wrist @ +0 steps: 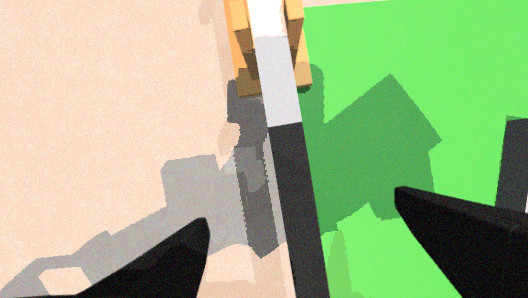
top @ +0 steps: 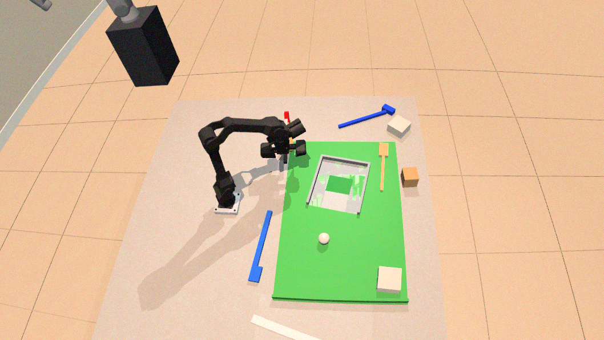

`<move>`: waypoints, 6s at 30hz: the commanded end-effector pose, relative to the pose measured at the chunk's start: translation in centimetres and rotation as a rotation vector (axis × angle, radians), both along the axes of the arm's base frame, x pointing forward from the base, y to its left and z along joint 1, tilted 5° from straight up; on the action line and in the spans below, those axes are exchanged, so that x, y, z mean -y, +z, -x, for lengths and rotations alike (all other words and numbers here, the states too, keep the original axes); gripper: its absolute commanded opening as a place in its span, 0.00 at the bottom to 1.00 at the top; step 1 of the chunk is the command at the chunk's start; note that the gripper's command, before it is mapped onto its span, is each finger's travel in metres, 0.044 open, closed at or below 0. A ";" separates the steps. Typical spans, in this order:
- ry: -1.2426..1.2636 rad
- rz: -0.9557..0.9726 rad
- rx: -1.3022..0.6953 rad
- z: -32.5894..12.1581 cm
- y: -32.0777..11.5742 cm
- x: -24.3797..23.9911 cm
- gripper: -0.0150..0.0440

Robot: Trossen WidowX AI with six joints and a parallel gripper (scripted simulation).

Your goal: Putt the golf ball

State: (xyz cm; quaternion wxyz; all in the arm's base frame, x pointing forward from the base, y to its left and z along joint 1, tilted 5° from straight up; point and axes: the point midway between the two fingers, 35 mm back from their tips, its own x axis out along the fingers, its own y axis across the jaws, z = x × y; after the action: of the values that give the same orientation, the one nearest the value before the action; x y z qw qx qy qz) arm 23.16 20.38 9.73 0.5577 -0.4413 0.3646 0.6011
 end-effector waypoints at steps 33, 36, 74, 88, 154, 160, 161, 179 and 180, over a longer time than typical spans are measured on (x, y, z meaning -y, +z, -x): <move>0.000 0.000 0.000 -0.1 -2.2 -0.2 0.32; 0.000 0.000 0.000 -0.1 -2.2 -0.2 0.29; -0.257 0.045 -0.036 -2.7 6.7 5.8 0.25; -0.583 0.072 -0.074 -4.9 6.6 13.0 0.25; -1.840 0.154 -0.366 3.8 3.7 37.5 0.25; -1.840 0.154 -0.366 3.8 2.0 37.3 0.25; -1.840 0.154 -0.366 3.8 2.0 37.3 0.25; -1.840 0.154 -0.366 3.7 -0.6 37.2 0.25; -1.840 0.154 -0.366 3.7 -0.7 37.2 0.25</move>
State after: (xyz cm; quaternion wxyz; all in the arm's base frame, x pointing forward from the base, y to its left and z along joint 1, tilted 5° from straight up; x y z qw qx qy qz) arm 19.48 -16.85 9.48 0.7170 0.0849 0.6908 -0.0400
